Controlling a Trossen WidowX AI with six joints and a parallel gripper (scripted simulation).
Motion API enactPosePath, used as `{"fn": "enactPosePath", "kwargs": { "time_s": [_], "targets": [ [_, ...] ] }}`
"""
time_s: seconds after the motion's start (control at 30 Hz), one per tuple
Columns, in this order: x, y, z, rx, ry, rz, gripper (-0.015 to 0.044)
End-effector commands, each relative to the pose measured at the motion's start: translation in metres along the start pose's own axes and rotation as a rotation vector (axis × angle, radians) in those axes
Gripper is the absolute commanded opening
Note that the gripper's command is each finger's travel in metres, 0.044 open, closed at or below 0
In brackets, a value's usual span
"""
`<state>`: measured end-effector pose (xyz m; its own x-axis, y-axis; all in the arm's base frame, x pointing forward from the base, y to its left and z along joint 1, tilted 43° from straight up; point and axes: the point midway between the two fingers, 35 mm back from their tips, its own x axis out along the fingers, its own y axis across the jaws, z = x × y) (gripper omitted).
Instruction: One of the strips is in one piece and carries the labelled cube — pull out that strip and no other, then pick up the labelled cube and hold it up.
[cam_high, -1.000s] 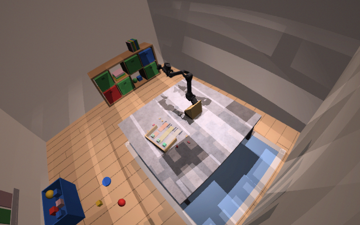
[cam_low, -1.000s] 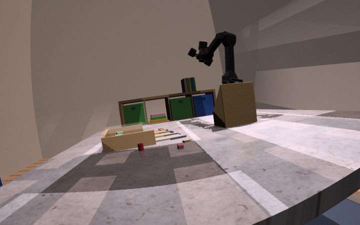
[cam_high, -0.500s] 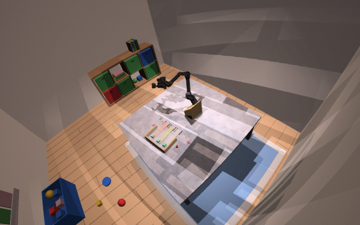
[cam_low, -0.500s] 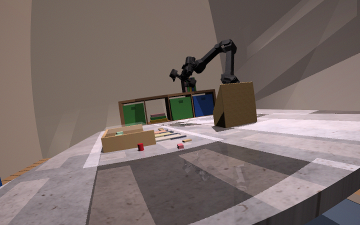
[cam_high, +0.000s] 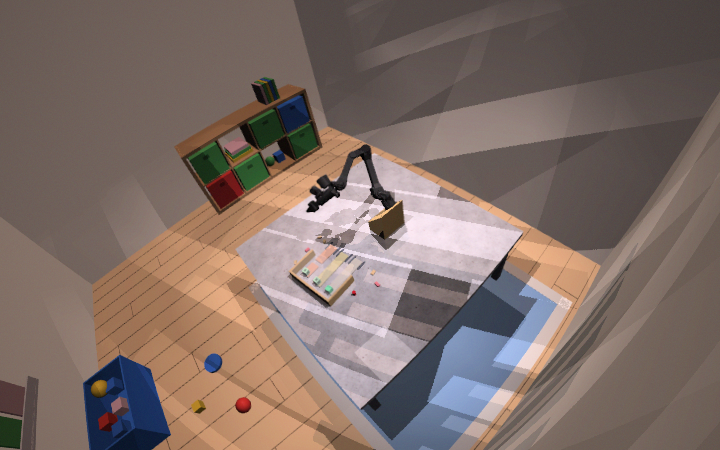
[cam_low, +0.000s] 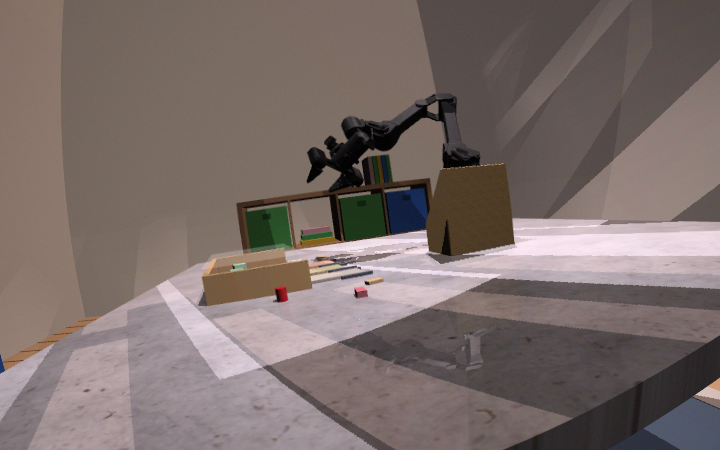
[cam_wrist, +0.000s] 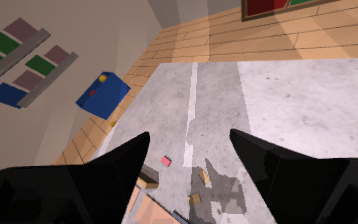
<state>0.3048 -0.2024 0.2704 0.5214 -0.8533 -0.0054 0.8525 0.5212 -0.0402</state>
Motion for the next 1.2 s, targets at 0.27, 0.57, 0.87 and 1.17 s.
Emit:
{"fn": "enactPosePath", "kwargs": {
  "time_s": [0.27, 0.57, 0.87, 1.17],
  "targets": [
    [-0.101, 0.105, -0.136, -0.536, 0.184, 0.355, 0.04],
    [-0.164, 0.119, -0.19, -0.838, 0.173, 0.525, 0.04],
    [-0.156, 0.125, -0.196, -0.864, 0.223, 0.515, 0.0295],
    [-0.111, 0.143, -0.228, -1.011, 0.524, 0.429, 0.0059]
  ]
}}
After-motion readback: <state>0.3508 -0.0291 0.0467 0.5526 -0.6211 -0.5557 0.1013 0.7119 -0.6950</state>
